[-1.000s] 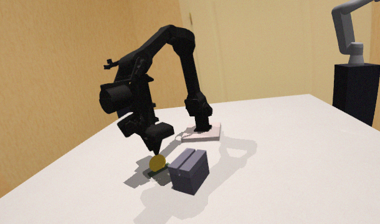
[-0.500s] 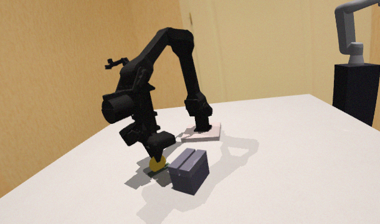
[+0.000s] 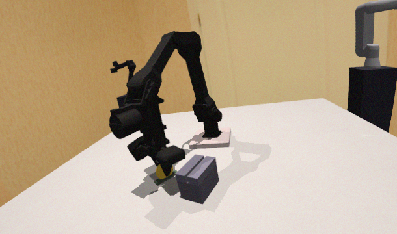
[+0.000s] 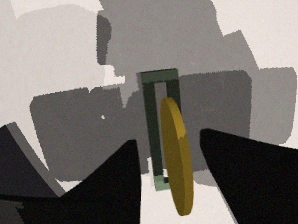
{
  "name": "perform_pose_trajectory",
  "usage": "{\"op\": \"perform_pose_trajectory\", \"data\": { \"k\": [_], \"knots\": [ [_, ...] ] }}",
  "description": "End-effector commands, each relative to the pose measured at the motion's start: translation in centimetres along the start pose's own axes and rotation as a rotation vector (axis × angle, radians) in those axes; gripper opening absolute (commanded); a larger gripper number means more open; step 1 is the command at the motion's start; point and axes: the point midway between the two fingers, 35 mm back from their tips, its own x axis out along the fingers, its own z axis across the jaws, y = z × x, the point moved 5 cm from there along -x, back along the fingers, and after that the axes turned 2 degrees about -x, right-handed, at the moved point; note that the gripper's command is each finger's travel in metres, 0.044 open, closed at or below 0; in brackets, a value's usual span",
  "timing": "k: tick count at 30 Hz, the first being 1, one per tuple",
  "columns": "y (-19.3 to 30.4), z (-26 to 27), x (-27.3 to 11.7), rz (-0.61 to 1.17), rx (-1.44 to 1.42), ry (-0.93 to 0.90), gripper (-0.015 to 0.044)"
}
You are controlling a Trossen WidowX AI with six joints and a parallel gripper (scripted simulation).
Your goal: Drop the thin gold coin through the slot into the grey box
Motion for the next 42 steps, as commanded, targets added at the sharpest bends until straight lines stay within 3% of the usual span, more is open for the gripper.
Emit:
{"op": "perform_pose_trajectory", "data": {
  "k": [1,3,9,20,42],
  "knots": [
    [0.2,0.0,0.8,0.013,0.002,-0.002,0.0161],
    [0.2,0.0,0.9,0.013,0.002,-0.002,0.0161],
    [0.2,0.0,0.9,0.013,0.002,-0.002,0.0003],
    [0.2,0.0,0.8,0.013,0.002,-0.002,0.0000],
    [-0.3,0.1,-4.6,0.012,0.002,-0.002,0.0000]
  ]
}}
